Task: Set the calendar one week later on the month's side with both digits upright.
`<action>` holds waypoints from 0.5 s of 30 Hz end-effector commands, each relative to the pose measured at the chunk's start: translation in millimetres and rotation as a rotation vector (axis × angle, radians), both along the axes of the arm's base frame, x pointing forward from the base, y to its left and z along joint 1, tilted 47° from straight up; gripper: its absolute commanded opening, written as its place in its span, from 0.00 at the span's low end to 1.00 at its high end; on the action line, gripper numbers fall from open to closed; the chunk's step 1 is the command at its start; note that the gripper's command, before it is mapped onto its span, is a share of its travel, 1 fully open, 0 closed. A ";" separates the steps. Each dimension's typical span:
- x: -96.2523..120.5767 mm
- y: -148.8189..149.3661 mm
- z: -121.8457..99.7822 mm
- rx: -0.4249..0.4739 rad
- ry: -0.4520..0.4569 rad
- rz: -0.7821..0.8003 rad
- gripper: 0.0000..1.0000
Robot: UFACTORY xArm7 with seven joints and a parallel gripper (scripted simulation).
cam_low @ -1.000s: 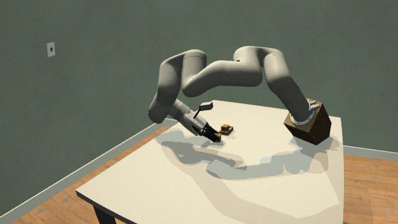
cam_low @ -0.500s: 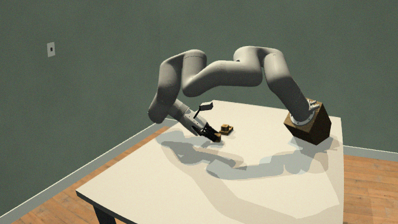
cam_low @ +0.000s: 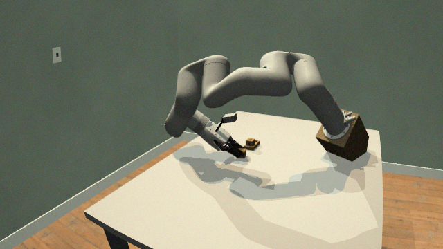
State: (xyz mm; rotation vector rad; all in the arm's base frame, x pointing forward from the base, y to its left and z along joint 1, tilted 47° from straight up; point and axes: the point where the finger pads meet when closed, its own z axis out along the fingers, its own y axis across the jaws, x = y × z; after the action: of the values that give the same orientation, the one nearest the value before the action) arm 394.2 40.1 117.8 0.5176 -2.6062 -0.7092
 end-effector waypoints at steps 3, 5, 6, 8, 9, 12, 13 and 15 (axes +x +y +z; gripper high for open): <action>0.5 -1.3 0.9 -0.001 -0.002 -0.002 0.39; 0.5 -1.3 0.9 -0.001 -0.002 -0.002 0.43; 0.5 -1.3 0.9 -0.001 -0.002 -0.002 0.43; 0.5 -1.3 0.9 -0.001 -0.002 -0.002 0.47; 0.5 -1.3 0.9 -0.001 -0.002 -0.002 0.47; 0.5 -1.3 0.9 -0.001 -0.002 -0.002 0.69; 0.5 -1.3 0.9 -0.001 -0.002 -0.002 0.69; 0.5 -1.3 0.9 -0.001 -0.002 -0.002 0.69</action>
State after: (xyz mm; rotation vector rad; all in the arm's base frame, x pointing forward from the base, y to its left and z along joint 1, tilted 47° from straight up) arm 394.2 40.1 117.8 0.5176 -2.6063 -0.7092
